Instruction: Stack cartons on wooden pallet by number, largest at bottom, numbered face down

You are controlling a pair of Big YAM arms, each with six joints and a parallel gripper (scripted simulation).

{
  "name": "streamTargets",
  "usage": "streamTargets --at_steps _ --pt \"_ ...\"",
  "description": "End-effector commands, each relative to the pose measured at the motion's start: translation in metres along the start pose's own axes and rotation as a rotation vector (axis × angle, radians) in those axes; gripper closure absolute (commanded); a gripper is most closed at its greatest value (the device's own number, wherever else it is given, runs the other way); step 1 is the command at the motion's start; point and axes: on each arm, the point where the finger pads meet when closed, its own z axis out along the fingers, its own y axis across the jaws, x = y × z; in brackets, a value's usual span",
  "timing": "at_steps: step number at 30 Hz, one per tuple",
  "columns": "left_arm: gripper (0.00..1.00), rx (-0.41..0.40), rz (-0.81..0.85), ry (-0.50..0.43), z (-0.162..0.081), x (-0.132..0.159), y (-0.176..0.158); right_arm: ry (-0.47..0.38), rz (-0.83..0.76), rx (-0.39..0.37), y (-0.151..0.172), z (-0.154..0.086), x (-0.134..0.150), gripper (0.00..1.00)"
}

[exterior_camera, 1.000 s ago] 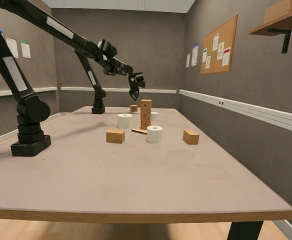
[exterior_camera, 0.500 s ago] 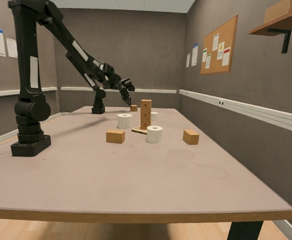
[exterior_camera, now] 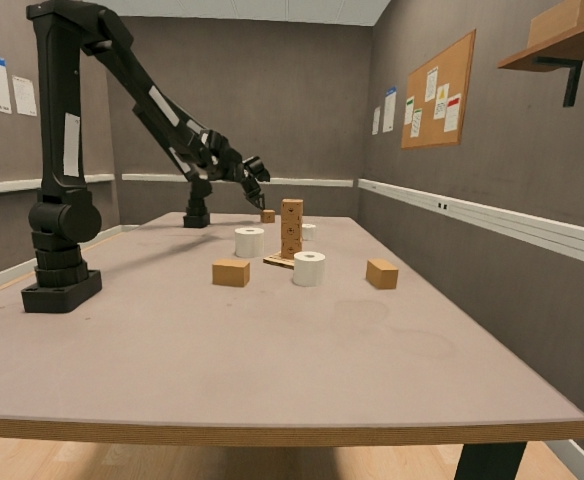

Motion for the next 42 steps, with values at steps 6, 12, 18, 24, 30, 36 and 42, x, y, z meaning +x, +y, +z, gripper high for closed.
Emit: streamTargets --at_steps 6,12,18,24,30,36,42 --pt "0.21 -0.004 -0.023 -0.047 0.007 -0.032 0.004 -0.084 -0.012 -0.002 0.000 0.003 -0.046 0.00" --pt "0.21 -0.004 -0.023 -0.022 0.020 -0.017 0.004 -0.058 -0.002 -0.001 0.000 0.001 -0.029 0.00" --pt "0.21 -0.004 -0.023 -0.022 0.026 -0.017 0.004 -0.058 -0.002 -0.001 0.000 0.001 -0.029 0.00" --pt "0.21 -0.004 -0.023 -0.022 0.035 -0.017 0.004 -0.058 -0.002 -0.001 0.000 0.001 -0.029 0.00" --pt "0.21 -0.004 -0.023 -0.022 0.044 -0.017 0.004 -0.058 -0.002 -0.001 0.000 0.001 -0.029 0.00" --pt "0.21 -0.004 -0.023 -0.047 0.048 -0.032 0.004 -0.058 -0.002 -0.001 0.000 0.001 -0.029 0.00" --pt "0.21 -0.004 -0.023 -0.047 0.058 -0.032 0.004 -0.058 -0.002 -0.001 0.000 0.001 -0.029 0.00"
